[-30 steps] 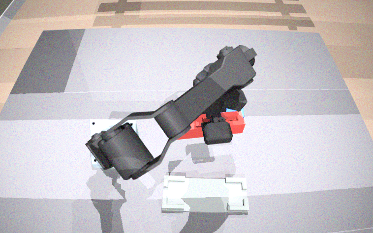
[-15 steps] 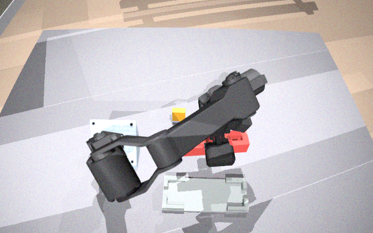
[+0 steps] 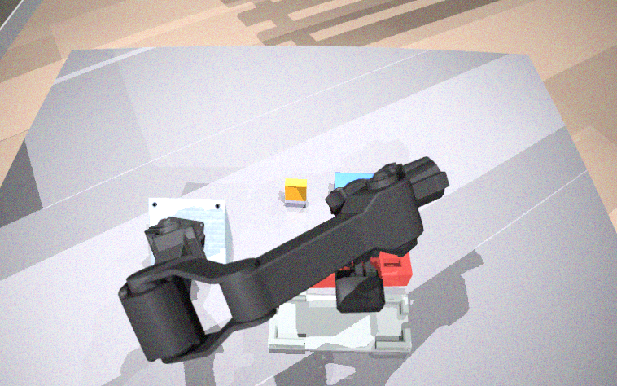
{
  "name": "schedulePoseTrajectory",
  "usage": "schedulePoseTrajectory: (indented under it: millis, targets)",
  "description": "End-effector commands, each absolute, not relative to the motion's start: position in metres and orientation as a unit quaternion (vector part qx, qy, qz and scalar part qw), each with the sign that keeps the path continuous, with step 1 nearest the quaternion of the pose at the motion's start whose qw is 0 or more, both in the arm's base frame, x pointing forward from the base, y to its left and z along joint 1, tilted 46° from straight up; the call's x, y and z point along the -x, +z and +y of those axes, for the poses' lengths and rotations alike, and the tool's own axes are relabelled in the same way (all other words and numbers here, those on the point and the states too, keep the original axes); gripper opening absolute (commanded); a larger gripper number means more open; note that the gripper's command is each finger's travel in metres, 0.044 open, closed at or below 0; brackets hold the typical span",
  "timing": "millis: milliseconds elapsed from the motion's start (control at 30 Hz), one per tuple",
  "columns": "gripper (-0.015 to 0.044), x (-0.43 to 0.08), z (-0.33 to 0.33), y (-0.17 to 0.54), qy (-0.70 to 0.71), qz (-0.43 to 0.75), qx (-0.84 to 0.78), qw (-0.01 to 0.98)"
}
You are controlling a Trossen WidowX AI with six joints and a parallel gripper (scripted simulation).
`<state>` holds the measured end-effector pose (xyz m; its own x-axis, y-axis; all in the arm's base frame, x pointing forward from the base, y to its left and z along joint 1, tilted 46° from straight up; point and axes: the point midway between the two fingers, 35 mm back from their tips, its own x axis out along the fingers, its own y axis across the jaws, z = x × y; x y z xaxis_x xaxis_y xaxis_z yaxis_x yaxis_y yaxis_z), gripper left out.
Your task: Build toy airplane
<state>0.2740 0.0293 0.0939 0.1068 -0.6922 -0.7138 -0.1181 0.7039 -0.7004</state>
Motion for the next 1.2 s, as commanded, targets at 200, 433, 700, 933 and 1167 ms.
schedulePoseTrajectory:
  millis: [200,433,700,933,1167]
  targets:
    - [0.0000,-0.271,-0.002,0.104,-0.227,0.629,0.319,0.672]
    - [0.0000,-0.269,-0.019,0.110,-0.238,0.625,0.316,0.673]
    - [0.0195,-0.269,-0.019,0.110,-0.238,0.625,0.316,0.673]
    - [0.0195,-0.269,-0.019,0.110,-0.238,0.625,0.316,0.673]
    - [0.0195,-0.269,-0.019,0.110,-0.238,0.625,0.316,0.673]
